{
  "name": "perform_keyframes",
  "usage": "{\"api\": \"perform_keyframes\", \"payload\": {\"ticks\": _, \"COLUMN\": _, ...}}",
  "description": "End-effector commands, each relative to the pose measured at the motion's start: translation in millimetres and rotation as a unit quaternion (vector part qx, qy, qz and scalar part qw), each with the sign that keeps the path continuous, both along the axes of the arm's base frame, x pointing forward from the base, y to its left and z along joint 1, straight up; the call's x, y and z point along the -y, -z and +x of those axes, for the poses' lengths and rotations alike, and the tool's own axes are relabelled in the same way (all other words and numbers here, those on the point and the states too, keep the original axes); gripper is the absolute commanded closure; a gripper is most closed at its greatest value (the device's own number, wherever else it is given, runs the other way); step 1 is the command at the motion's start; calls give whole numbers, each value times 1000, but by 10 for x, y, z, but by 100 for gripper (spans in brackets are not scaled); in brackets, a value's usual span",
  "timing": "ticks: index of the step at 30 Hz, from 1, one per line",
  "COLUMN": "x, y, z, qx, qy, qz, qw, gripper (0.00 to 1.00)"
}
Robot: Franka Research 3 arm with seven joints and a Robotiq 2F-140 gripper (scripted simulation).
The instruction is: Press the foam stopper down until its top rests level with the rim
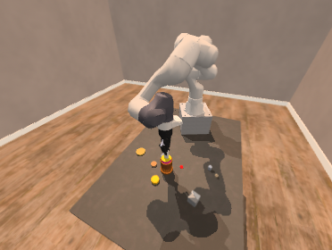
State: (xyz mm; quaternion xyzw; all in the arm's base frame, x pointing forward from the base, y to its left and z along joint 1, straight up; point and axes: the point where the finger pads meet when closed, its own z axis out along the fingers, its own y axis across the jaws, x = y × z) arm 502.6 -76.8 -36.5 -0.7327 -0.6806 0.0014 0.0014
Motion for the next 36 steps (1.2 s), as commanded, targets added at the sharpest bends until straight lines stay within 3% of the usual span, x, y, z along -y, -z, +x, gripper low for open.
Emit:
{"api": "perform_keyframes", "payload": {"ticks": 1, "x": 12, "y": 11, "z": 17, "qx": 2, "qy": -3, "qz": -1, "qw": 1000, "gripper": 100}}
{"api": "perform_keyframes", "payload": {"ticks": 36, "x": 13, "y": 169, "z": -1, "qx": 2, "qy": -3, "qz": -1, "qw": 1000, "gripper": 100}}
